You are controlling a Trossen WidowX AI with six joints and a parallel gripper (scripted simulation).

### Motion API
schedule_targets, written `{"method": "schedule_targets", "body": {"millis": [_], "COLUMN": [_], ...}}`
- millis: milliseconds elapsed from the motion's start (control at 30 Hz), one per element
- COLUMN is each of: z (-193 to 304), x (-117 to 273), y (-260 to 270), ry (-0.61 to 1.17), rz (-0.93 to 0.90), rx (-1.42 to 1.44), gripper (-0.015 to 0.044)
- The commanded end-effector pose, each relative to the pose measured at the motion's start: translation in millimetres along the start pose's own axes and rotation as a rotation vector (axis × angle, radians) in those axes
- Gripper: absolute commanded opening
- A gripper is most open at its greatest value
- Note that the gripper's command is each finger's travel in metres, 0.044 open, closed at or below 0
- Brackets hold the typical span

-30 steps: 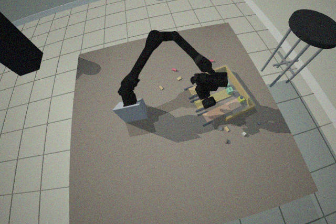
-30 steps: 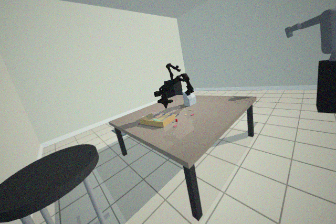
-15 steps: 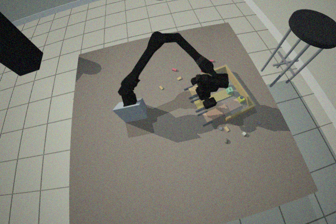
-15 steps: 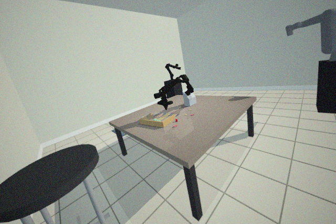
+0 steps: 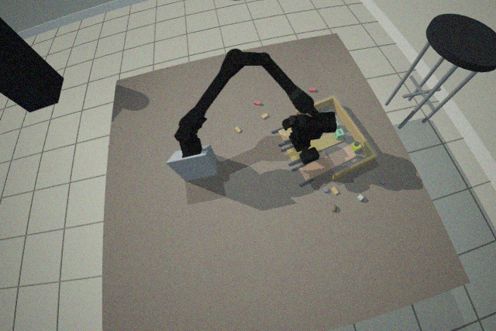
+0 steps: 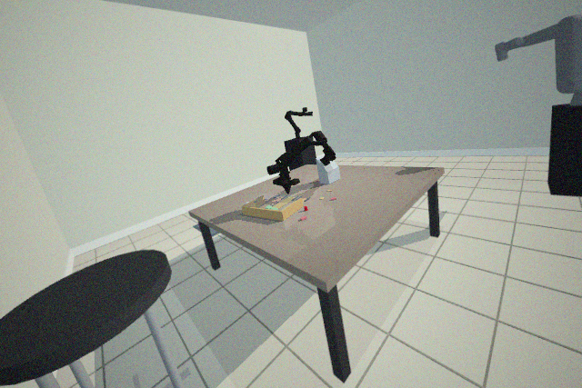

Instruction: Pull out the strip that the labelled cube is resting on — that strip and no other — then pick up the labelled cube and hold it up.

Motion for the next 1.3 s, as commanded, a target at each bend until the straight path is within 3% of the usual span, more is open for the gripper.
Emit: {"method": "schedule_targets", "body": {"millis": [0, 533, 1267], "z": [4, 6, 6], "x": [-10, -35, -36], "y": [0, -1, -1], "ry": [0.011, 0.011, 0.011], "rz": [-0.007, -0.01, -0.01], "rx": [-0.01, -0.01, -0.01], "gripper": [0.0, 0.0, 0.0]}}
Point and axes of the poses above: the point midway between the two fingers, 35 mm back from their tips, its own x axis back along the fingers, its own y axis across the jaws, z = x × y, the point moved 4 cm from there along x, back along the fingers, and after that the axes turned 8 degrees about -x, right-handed, at the moved point
